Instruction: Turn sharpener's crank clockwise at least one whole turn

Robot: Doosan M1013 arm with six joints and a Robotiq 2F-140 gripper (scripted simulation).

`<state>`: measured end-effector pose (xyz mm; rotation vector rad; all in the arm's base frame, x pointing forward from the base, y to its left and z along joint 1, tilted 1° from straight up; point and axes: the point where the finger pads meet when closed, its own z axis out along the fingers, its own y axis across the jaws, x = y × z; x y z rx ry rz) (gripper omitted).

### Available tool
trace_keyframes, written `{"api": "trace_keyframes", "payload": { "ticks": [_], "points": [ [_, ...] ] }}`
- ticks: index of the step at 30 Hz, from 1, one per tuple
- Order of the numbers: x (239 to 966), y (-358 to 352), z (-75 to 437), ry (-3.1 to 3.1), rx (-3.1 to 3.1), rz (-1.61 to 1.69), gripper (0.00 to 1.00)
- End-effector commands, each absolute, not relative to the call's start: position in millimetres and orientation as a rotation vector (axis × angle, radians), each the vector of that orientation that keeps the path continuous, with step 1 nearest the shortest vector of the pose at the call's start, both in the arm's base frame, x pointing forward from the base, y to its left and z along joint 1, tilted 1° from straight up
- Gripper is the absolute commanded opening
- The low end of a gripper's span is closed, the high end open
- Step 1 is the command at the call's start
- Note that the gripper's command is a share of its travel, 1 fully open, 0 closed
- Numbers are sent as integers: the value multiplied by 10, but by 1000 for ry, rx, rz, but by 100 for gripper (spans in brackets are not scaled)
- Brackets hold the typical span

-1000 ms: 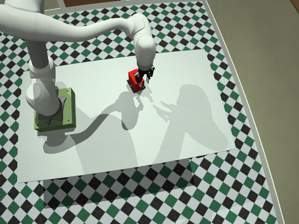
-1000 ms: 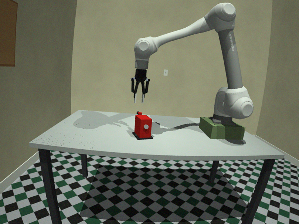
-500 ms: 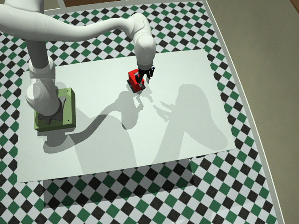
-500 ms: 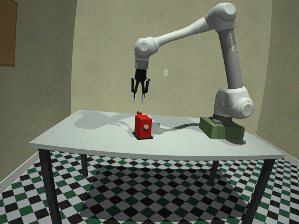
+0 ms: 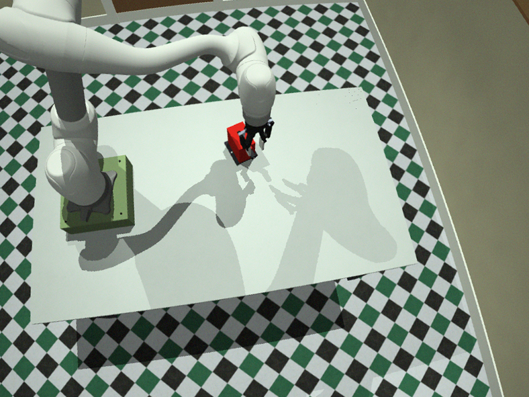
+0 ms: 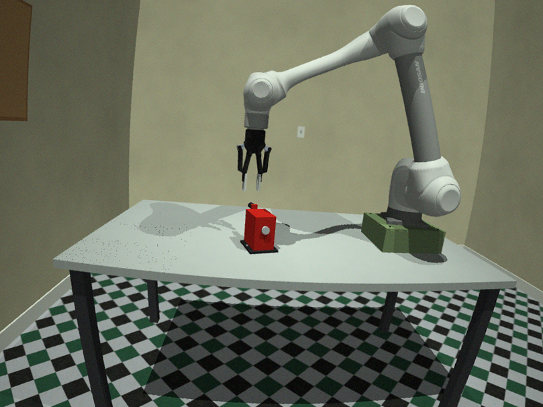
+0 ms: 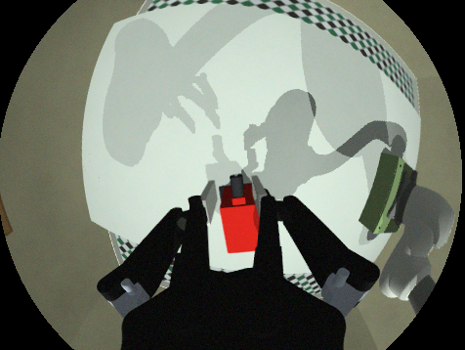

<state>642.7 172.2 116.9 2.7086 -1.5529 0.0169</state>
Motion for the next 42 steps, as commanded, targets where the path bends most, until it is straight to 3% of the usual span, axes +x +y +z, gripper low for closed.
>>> {"api": "trace_keyframes", "payload": {
  "ticks": [1, 42],
  "points": [
    [6414, 1721, 1056, -1550, 2706, 17, 32],
    [6405, 1691, 826, -1550, 2706, 17, 32]
  ]
}}
